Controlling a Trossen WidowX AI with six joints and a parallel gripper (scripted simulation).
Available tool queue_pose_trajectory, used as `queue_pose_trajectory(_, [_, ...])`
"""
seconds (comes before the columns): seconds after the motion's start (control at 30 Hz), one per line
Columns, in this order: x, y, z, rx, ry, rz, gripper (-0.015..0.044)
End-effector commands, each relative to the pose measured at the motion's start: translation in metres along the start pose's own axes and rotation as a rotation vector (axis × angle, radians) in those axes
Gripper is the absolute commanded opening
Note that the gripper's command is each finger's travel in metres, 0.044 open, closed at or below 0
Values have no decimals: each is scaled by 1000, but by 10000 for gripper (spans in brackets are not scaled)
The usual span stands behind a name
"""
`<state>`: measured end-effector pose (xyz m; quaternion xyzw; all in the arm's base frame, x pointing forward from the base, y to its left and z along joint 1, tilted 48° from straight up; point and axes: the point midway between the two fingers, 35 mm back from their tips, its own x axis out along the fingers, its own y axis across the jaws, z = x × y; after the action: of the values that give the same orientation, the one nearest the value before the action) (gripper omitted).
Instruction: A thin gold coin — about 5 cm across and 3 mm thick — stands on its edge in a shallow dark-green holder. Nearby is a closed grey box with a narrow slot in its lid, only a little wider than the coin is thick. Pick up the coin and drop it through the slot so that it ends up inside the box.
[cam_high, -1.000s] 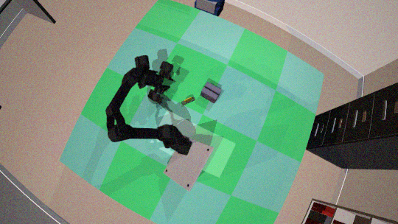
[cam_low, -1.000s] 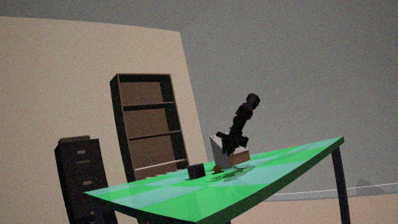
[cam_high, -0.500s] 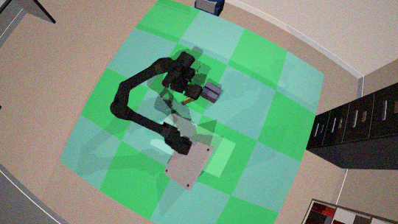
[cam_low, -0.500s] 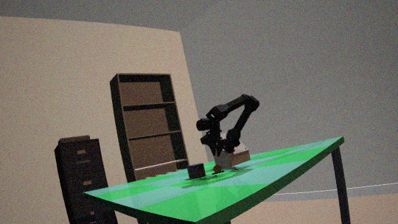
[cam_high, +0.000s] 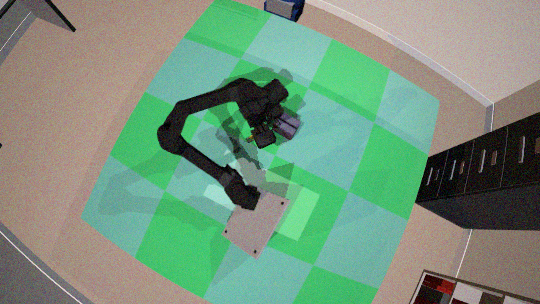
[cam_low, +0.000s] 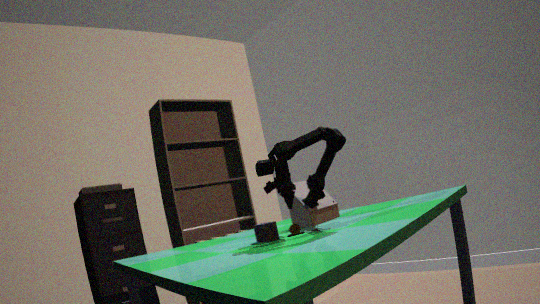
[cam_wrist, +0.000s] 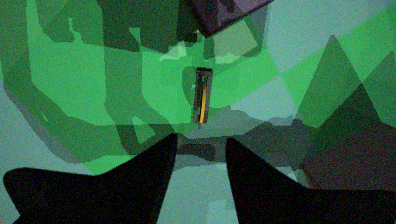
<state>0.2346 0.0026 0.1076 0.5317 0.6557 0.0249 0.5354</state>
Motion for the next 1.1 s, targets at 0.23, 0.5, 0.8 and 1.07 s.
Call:
queue_pose_trajectory(0.23, [35,-4,-1,22,7,10,161])
queue_pose_trajectory(0.5, [50,-2,0,22,7,10,161])
queue_pose_trajectory(0.8, [61,-1,1,22,6,8,161])
queue_pose_trajectory(1.07, [74,-1,1,22,5,7,161])
